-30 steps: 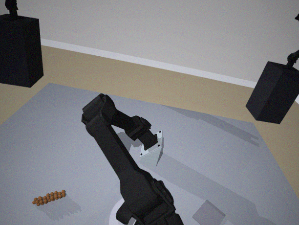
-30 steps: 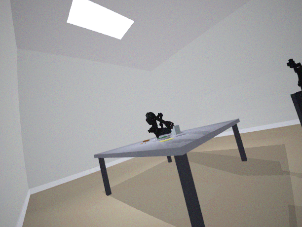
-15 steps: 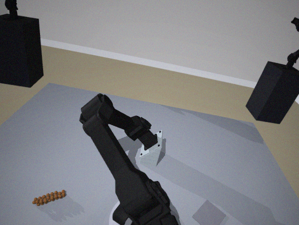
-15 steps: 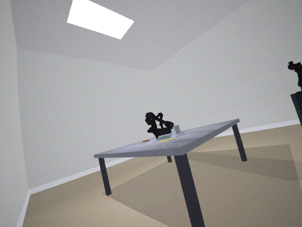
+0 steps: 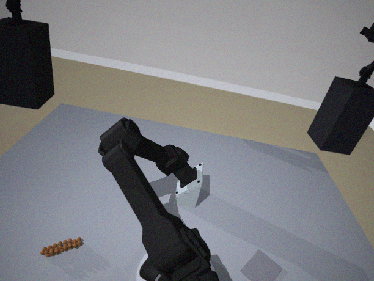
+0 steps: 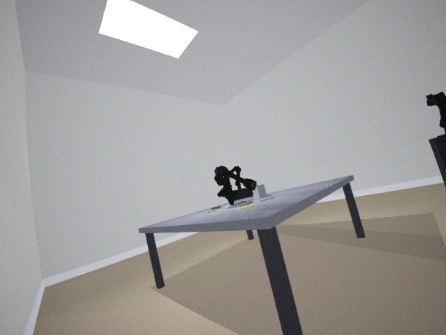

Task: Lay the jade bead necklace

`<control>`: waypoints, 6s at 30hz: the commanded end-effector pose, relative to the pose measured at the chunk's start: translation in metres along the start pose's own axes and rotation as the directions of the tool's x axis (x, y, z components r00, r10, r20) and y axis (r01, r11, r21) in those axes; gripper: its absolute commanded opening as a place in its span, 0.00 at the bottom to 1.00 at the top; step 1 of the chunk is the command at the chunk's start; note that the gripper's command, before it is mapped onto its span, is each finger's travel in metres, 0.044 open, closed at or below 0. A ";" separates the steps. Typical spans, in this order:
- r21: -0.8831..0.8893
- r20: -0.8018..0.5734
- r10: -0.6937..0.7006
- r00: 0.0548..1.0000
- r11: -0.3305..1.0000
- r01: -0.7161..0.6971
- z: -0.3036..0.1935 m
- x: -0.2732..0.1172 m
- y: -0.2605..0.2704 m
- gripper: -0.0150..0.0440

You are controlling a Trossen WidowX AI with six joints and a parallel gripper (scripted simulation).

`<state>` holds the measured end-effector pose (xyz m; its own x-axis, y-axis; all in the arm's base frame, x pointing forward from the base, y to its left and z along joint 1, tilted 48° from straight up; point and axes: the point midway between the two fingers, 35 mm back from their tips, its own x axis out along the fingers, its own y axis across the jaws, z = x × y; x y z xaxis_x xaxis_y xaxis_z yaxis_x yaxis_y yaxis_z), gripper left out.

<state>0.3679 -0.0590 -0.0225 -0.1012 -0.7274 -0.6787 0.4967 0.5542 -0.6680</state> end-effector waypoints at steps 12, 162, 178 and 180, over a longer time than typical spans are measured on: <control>-0.006 0.003 -0.002 1.000 1.000 0.002 -0.001 -0.007 -0.001 1.00; 0.221 0.001 0.000 1.000 0.975 0.000 -0.024 -0.004 -0.012 0.70; 0.221 0.004 -0.003 1.000 0.975 0.002 -0.025 -0.006 -0.012 1.00; 0.221 0.004 -0.003 1.000 0.975 0.002 -0.025 -0.006 -0.012 1.00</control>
<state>0.3408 -0.0524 -0.0192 -0.1026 -0.7285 -0.6773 0.6719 0.4513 -0.5872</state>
